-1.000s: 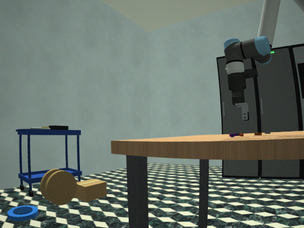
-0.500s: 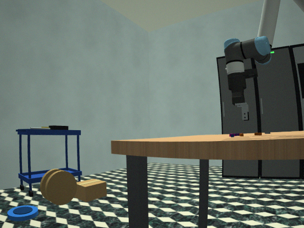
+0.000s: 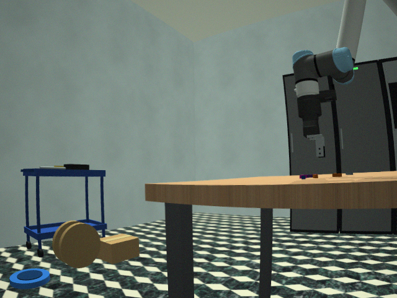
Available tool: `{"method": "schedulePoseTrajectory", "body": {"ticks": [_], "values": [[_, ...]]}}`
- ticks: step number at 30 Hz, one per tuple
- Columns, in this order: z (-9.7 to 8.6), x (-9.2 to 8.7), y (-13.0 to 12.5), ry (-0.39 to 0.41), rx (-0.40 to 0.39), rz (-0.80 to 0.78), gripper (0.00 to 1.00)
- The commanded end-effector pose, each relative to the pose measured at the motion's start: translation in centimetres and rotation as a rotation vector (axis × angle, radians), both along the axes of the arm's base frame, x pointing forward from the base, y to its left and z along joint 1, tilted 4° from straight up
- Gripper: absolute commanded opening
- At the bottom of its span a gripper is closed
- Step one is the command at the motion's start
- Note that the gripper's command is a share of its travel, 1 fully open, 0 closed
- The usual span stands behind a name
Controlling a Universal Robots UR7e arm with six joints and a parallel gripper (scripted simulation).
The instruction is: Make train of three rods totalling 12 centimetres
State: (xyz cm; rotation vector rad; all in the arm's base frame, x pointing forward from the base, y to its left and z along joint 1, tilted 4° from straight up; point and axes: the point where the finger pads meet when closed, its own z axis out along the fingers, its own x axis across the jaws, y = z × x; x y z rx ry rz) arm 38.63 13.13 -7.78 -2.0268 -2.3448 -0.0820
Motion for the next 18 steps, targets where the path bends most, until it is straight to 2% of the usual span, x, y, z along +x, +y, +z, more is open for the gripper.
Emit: {"method": "schedulePoseTrajectory", "body": {"ticks": [1,10,18], "values": [[0.04,0.03,0.01,-0.001,0.000,-0.004,1.00],[0.04,-0.05,0.13,0.001,0.000,-0.042,1.00],[0.07,-0.28,0.48,0.009,0.001,-0.155,1.00]]}}
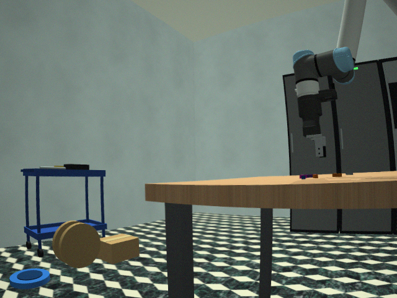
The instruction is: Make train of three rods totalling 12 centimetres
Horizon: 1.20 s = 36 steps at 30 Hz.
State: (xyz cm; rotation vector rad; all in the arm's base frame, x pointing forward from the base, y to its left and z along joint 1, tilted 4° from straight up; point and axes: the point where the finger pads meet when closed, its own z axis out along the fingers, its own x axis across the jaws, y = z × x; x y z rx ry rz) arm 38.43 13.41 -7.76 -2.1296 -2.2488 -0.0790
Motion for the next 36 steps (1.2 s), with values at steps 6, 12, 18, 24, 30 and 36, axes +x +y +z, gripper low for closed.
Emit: {"method": "schedulePoseTrajectory", "body": {"ticks": [6,12,18,24,30,36], "values": [[0.1,-0.2,0.5,0.009,0.001,-0.152,1.00],[0.1,-0.5,1.0,0.020,0.001,-0.324,1.00],[0.1,-0.7,1.6,0.034,0.002,-0.523,1.00],[0.2,-0.8,2.0,0.044,0.003,-0.675,1.00],[0.2,-0.9,2.5,0.057,0.004,-0.871,1.00],[0.2,-0.9,2.9,0.070,0.005,-1.064,1.00]]}}
